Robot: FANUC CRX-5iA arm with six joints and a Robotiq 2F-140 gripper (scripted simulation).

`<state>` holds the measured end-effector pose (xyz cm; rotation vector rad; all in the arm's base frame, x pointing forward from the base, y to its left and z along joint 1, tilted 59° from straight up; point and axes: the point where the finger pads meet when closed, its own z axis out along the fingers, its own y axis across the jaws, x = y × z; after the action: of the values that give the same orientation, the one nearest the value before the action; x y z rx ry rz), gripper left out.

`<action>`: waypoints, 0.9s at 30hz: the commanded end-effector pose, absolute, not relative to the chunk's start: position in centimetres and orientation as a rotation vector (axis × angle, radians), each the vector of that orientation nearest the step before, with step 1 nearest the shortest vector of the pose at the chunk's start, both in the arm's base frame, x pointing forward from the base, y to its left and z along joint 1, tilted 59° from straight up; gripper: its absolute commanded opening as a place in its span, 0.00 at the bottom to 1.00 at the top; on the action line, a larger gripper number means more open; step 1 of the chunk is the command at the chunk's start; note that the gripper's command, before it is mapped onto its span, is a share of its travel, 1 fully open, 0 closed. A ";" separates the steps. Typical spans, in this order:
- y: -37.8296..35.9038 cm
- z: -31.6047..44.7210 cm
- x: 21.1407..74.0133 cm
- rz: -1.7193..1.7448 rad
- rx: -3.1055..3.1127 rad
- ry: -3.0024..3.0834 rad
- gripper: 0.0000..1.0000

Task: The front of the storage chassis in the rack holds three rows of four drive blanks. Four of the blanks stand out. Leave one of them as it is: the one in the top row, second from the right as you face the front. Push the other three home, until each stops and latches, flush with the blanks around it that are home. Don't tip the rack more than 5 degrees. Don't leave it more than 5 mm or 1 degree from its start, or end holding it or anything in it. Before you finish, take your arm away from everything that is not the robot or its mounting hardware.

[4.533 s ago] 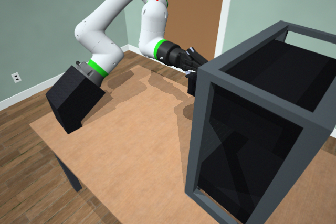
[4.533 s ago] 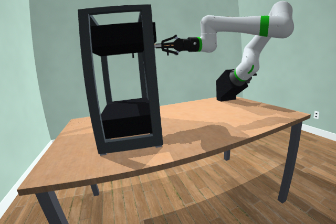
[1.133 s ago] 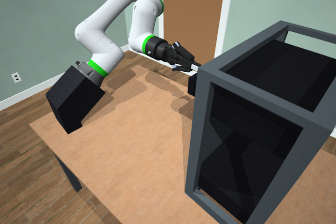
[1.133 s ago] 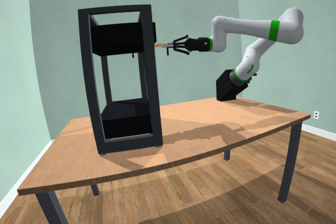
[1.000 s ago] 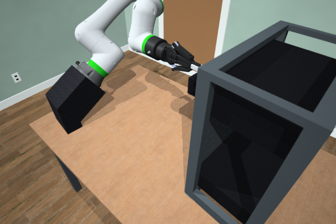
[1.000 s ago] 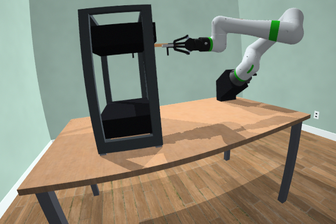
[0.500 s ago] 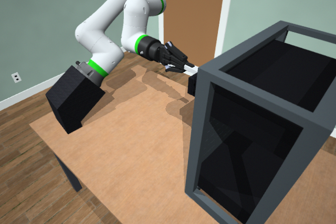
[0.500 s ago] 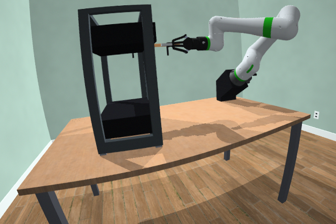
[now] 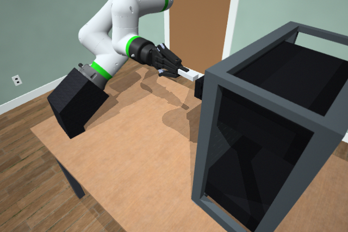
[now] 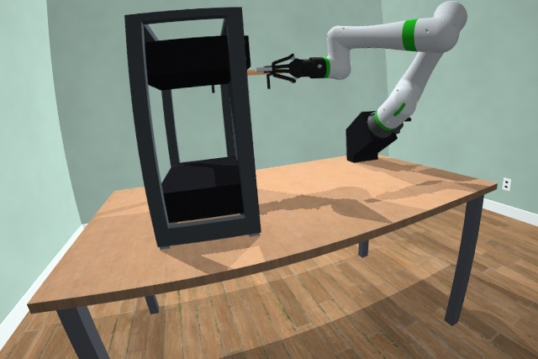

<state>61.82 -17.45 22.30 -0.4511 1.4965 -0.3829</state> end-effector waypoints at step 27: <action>-18.1 21.7 65.7 -0.383 -0.450 1.497 0.00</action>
<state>65.71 -18.07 21.67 -0.4495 1.4969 -0.3836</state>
